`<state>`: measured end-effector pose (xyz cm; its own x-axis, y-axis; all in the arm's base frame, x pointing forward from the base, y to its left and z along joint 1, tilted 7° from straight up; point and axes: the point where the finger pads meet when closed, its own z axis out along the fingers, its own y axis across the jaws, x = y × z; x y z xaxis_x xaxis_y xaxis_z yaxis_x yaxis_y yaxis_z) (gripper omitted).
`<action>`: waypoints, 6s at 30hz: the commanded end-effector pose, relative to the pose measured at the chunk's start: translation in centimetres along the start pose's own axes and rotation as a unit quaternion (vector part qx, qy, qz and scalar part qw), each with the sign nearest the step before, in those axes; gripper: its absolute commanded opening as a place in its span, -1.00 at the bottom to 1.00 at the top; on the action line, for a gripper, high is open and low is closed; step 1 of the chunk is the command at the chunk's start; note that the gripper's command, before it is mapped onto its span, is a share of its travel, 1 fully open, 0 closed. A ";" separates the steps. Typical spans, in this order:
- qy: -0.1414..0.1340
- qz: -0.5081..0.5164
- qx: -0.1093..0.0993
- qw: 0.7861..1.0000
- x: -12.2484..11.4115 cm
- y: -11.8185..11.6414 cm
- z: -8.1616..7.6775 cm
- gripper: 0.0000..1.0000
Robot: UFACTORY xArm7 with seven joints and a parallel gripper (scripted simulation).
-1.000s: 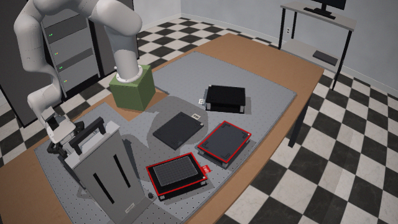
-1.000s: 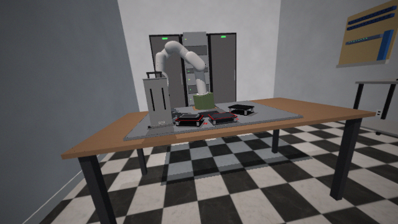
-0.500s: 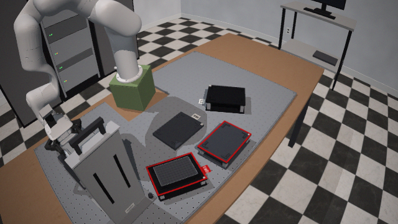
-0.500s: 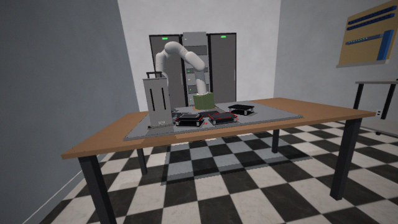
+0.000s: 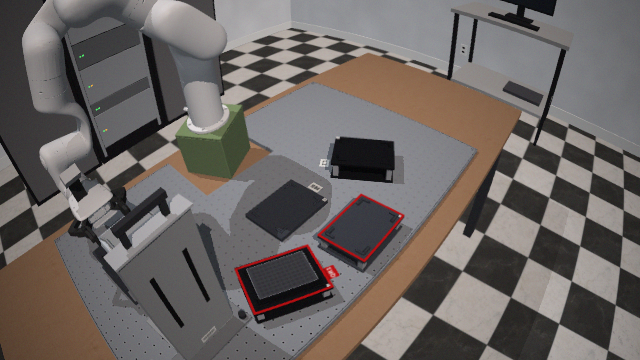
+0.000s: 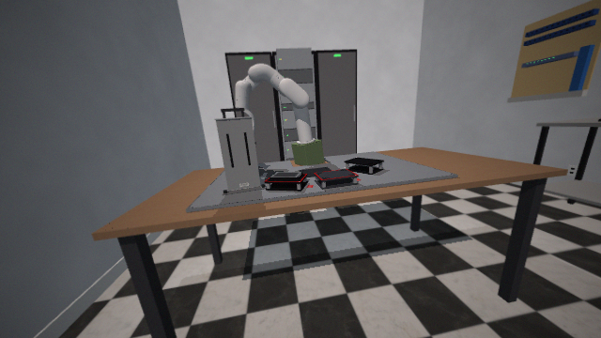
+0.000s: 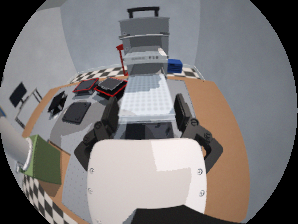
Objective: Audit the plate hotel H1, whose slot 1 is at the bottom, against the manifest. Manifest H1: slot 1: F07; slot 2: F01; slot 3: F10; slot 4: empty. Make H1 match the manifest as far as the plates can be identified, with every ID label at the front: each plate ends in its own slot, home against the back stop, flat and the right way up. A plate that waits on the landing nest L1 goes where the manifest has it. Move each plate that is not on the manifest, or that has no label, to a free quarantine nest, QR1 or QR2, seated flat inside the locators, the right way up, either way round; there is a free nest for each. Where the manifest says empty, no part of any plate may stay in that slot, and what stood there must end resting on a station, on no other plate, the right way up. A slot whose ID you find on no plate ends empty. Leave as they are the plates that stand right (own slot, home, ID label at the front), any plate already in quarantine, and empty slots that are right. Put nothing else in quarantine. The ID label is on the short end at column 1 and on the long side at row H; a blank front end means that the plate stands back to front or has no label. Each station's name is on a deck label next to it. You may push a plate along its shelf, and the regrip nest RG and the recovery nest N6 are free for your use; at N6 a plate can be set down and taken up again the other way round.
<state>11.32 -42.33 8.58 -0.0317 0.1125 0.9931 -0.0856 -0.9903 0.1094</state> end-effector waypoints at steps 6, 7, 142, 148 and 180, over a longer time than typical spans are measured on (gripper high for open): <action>0.000 -0.002 0.000 1.000 0.1 0.1 -1.2 -1.00; 0.000 -0.002 0.000 1.000 0.1 0.1 -1.2 -1.00; 0.000 -0.002 0.000 1.000 -7.4 0.1 -8.2 -1.00; 0.000 -0.002 0.000 1.000 -7.6 0.1 -8.2 -1.00; 0.000 -0.002 0.000 1.000 -8.5 0.1 -8.2 -1.00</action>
<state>3.50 -42.63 -0.26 -0.0319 0.1126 0.9931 -0.0853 -0.9903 0.1096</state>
